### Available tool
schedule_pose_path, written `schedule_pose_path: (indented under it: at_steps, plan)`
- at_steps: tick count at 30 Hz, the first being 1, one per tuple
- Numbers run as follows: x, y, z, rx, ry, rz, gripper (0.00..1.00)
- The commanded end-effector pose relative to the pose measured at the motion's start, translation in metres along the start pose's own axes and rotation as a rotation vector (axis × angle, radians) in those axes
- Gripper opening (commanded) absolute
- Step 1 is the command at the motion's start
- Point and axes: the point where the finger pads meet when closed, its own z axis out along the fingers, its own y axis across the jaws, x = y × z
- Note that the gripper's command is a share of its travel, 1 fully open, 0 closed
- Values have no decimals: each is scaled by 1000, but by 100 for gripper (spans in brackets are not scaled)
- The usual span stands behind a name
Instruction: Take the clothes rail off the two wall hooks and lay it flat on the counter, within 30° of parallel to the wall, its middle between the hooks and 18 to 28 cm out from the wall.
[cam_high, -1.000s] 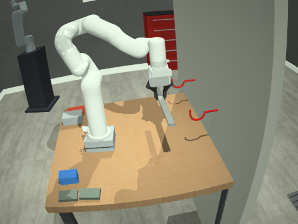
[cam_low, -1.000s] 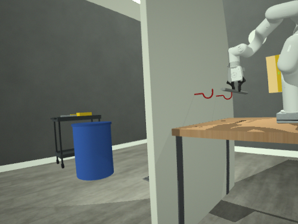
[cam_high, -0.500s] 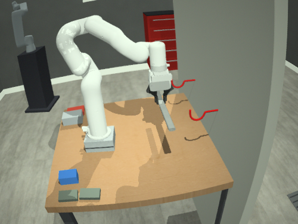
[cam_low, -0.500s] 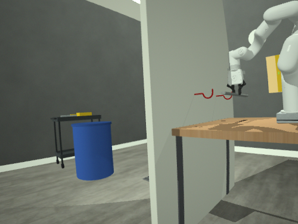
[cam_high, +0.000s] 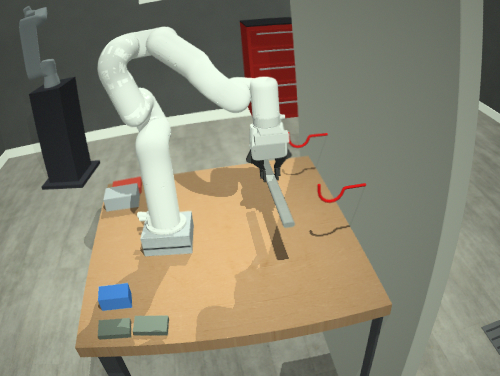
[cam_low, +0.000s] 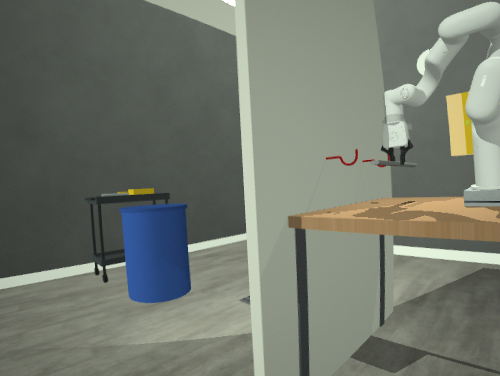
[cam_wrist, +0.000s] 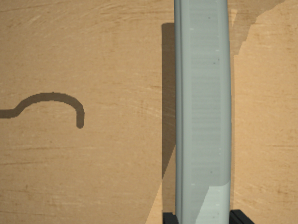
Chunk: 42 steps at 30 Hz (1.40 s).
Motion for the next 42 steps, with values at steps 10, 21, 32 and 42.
schedule_pose_path:
  at_steps: [10,21,32,42]
  plan:
    - [0,-2,19,4,0,0,0]
    - [0,-2,38,4,0,0,0]
    - [0,-2,53,4,0,0,0]
    - [0,-2,68,4,0,0,0]
